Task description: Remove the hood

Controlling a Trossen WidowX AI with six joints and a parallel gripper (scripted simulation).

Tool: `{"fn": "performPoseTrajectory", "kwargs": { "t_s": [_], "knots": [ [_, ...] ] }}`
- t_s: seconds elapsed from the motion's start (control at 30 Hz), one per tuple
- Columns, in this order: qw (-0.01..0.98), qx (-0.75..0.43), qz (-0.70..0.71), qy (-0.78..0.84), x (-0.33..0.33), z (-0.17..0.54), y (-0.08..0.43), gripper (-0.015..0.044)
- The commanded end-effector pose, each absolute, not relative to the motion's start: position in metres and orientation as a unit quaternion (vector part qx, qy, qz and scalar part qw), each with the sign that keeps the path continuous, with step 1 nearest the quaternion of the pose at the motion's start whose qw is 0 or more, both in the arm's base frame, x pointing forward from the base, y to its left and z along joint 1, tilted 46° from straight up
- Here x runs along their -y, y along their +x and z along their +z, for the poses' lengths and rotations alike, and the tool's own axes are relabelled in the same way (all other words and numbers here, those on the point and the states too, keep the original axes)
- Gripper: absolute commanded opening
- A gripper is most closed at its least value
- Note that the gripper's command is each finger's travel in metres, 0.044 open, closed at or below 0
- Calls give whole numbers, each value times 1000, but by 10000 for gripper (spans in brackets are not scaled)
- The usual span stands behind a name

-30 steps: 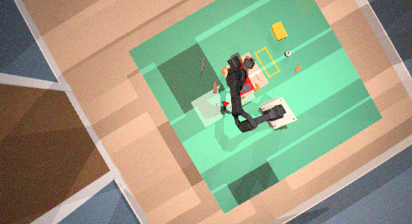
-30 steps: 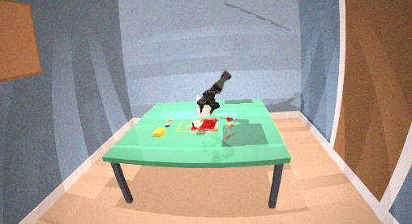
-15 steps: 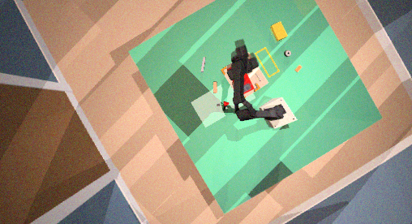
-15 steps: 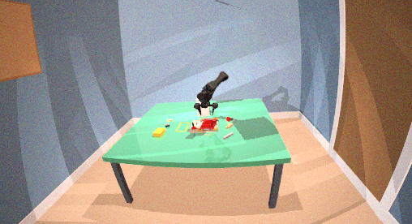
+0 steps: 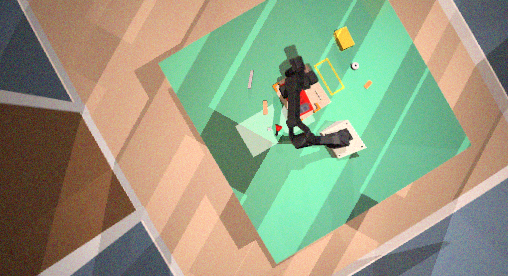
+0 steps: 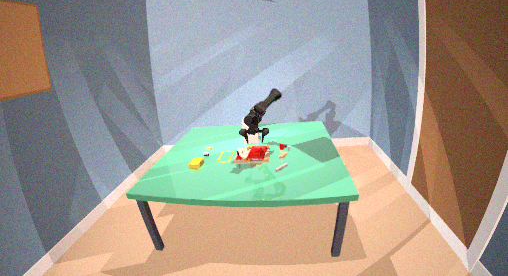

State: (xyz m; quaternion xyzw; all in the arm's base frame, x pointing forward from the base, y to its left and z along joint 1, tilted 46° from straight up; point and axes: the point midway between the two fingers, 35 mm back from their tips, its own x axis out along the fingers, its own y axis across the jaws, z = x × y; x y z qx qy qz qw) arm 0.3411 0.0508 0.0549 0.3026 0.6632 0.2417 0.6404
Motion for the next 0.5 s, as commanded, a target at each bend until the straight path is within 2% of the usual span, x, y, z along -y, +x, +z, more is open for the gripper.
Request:
{"fn": "performPoseTrajectory", "kwargs": {
  "t_s": [0.0, 0.47],
  "knots": [
    [636, -666, 243, 304, -57, 51, 339, 440],
    [636, -666, 244, 304, -66, 42, 340, 440]
  ]
}}
